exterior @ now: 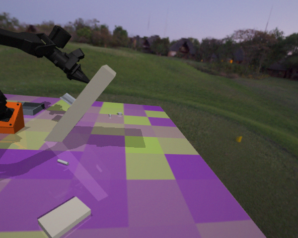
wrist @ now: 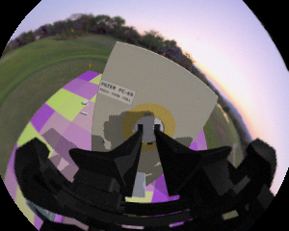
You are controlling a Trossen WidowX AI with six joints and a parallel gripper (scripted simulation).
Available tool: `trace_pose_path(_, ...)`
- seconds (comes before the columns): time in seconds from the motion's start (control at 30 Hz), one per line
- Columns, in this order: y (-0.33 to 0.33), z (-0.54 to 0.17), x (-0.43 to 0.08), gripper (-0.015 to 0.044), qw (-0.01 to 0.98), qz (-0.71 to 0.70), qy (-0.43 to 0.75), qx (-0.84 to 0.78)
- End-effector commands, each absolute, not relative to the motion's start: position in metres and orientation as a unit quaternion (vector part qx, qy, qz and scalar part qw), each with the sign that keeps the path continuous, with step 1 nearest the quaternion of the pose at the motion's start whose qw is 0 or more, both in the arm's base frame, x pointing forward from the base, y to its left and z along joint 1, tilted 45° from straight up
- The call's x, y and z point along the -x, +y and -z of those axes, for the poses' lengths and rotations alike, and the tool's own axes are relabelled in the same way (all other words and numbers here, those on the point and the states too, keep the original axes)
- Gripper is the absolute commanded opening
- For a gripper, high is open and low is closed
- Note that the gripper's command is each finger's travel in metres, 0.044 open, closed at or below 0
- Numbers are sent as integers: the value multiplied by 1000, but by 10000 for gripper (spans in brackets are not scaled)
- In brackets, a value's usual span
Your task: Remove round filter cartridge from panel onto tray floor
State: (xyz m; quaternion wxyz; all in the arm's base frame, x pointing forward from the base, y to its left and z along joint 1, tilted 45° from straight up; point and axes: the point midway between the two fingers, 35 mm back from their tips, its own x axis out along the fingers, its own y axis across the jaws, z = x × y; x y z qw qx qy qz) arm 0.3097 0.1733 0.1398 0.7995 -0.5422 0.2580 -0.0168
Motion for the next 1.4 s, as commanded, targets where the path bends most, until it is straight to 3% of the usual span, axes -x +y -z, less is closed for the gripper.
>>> trace_pose_path(0.0, 174, -140, -310, 92, 798, 14, 259, 544)
trace_pose_path(1.37, 168, -133, -324, 92, 798, 14, 258, 544)
